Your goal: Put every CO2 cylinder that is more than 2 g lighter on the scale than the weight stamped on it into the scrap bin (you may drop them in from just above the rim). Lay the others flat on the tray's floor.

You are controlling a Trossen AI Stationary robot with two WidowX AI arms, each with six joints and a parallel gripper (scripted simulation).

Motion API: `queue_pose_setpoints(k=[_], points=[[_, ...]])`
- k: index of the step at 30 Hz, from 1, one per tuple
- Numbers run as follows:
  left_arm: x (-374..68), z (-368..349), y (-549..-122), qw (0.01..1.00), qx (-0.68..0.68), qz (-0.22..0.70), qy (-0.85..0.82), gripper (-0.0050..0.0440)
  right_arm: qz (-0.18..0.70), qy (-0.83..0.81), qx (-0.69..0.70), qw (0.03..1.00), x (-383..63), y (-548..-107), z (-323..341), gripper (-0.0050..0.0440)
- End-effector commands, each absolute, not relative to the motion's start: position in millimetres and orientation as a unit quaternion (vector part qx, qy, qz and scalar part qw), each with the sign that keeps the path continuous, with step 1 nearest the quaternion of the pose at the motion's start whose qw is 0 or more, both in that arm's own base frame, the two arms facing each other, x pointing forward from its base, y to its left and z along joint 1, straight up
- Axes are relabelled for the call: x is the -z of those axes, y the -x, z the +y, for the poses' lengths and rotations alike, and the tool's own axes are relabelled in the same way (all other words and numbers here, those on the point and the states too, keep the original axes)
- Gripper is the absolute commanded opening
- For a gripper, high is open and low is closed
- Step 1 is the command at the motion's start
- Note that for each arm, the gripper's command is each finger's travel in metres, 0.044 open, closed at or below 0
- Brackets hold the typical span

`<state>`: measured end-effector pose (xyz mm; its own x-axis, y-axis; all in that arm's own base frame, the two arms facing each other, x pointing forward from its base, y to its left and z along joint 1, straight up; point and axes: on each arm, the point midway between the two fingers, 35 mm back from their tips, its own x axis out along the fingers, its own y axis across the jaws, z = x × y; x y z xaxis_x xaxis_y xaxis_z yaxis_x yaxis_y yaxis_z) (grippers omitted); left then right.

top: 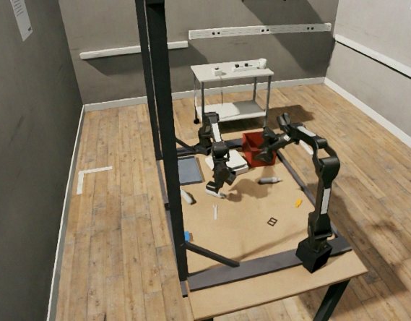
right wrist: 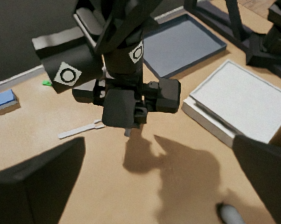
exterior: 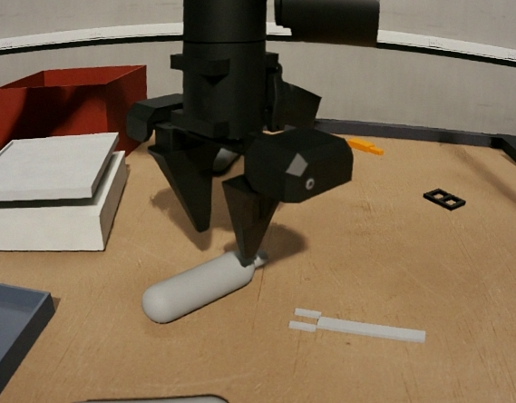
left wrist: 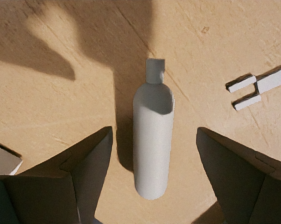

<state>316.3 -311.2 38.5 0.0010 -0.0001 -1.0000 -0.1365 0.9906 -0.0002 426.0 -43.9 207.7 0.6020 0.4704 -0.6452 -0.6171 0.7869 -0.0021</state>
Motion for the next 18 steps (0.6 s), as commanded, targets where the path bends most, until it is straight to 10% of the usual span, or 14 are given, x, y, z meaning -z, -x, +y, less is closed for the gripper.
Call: queue_pose_setpoints(k=[1, 18], points=[[-37.9, -312.4, -317.0, 0.707, -0.047, 0.704, 0.052, 0.0251, 0.312, 0.122, -0.303, 0.892, -219.8, -426.0, -44.3, 0.0440], [-14.9, -312.5, -317.0, 0.707, -0.047, 0.704, 0.052, 0.0251, 0.312, 0.122, -0.303, 0.892, -219.8, -426.0, -44.3, 0.0440]])
